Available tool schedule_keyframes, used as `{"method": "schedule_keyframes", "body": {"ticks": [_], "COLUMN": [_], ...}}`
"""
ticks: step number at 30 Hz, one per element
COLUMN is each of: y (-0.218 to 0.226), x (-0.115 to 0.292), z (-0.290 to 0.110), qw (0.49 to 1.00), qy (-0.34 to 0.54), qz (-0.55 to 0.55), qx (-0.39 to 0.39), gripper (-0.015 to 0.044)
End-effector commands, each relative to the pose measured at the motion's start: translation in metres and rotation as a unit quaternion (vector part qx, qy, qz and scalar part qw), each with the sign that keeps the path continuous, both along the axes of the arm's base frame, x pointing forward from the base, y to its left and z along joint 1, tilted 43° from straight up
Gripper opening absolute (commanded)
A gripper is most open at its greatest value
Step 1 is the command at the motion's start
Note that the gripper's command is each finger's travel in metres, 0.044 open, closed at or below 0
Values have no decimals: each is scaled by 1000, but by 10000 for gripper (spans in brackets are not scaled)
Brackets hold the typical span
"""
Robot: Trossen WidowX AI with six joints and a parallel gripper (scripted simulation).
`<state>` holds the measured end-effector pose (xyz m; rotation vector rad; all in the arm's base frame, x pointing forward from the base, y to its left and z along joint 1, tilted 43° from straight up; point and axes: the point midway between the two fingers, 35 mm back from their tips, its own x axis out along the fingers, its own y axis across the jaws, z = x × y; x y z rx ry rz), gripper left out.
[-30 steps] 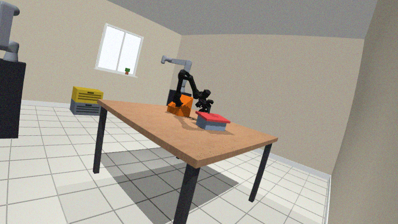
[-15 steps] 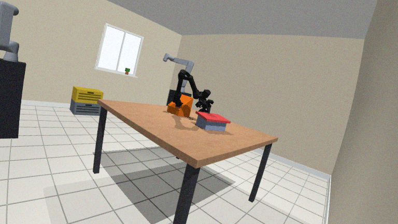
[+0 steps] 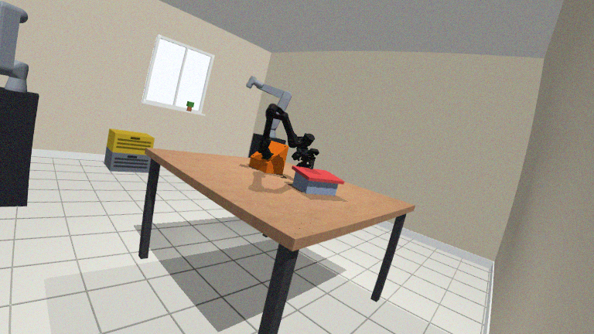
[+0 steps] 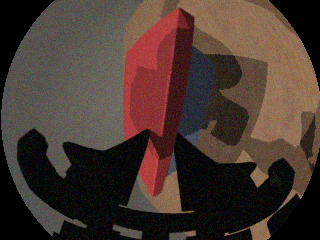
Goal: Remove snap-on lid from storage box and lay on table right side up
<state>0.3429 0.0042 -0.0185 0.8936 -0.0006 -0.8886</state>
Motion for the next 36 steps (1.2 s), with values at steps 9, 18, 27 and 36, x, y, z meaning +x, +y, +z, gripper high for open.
{"method": "schedule_keyframes", "body": {"ticks": [9, 18, 27, 36], "y": [0, -1, 1, 8], "x": [1, 2, 2, 4], "z": [0, 0, 2, 11], "qw": [1000, 1000, 1000, 1000], "qy": [0, 0, 0, -1], "qz": [0, 0, 1, 1], "qx": [0, 0, 1, 1], "gripper": [0, 0, 0, 0]}}
